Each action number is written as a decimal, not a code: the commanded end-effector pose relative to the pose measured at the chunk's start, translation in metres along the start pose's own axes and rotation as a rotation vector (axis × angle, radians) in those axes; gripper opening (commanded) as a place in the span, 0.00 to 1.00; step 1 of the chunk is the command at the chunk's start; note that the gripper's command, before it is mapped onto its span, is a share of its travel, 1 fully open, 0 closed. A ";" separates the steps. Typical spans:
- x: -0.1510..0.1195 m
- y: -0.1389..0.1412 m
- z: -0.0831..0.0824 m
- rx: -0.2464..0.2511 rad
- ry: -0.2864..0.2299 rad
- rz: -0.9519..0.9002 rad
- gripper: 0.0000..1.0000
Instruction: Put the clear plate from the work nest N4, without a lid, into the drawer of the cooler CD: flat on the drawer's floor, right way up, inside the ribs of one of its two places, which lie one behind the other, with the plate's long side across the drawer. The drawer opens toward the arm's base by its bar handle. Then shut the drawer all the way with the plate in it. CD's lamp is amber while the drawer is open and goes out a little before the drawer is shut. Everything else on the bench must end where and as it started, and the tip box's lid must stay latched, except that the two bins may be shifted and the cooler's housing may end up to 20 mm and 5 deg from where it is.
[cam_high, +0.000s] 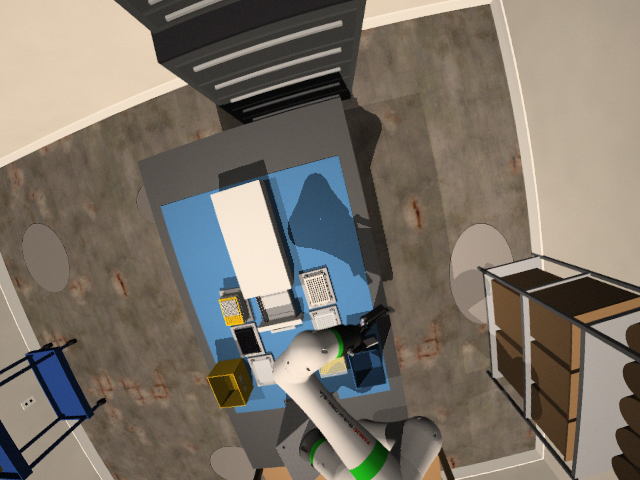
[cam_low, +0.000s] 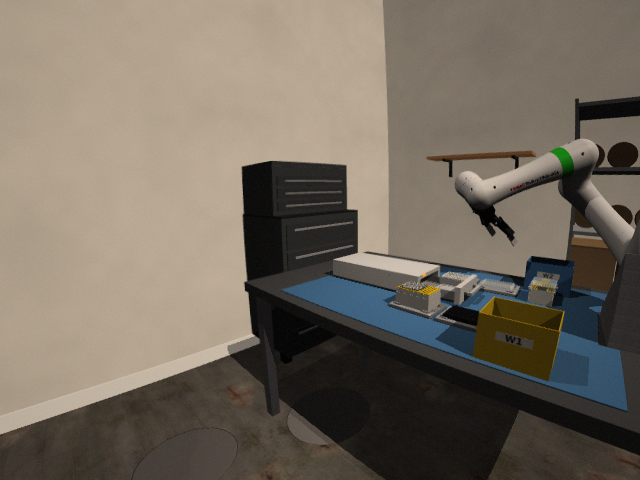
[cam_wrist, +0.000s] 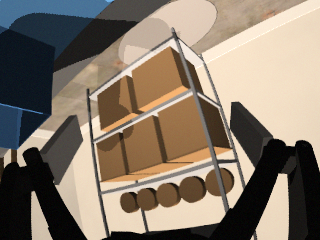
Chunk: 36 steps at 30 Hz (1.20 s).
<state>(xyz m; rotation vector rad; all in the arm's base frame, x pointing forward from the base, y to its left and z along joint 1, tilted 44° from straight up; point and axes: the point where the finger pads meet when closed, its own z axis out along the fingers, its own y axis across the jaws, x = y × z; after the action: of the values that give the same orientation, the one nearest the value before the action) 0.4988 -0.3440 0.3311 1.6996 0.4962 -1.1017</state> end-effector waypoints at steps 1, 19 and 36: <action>0.000 0.000 0.000 0.000 0.000 0.000 1.00; 0.005 -0.004 -0.008 -0.001 0.044 0.051 0.00; 0.036 -0.036 -0.054 0.012 0.167 0.191 0.00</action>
<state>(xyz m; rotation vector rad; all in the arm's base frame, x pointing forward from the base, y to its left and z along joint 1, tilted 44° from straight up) 0.5115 -0.2965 0.2930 1.8133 0.4257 -0.8501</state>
